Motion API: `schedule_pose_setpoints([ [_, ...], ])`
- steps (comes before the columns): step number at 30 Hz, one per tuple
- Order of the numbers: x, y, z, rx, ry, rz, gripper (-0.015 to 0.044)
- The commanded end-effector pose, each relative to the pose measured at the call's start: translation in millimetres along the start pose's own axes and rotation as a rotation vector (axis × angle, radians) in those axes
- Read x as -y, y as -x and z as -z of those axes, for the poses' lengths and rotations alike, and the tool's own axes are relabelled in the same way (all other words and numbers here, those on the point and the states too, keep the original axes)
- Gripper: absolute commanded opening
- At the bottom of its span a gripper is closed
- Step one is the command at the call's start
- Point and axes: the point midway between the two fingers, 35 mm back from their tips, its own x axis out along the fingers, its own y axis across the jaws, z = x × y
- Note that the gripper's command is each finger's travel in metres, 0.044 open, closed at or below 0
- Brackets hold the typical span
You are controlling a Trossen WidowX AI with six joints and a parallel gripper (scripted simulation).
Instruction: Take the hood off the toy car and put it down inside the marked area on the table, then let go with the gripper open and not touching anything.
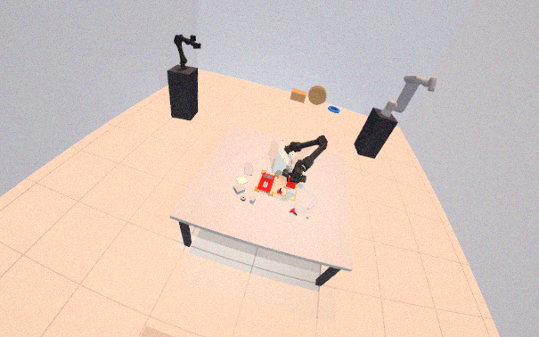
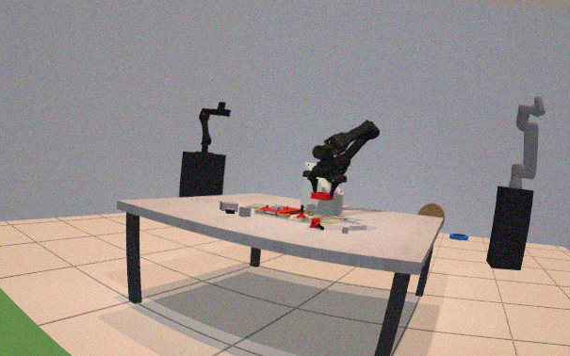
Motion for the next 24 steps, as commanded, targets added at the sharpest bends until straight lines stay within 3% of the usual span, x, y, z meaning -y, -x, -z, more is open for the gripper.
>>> schedule_pose_setpoints([
  [1, -16, 2, 7, 0.007, 0.005, -0.012, 0.0],
  [24, -26, -6, 12, 0.005, 0.005, -0.016, 0.0],
])
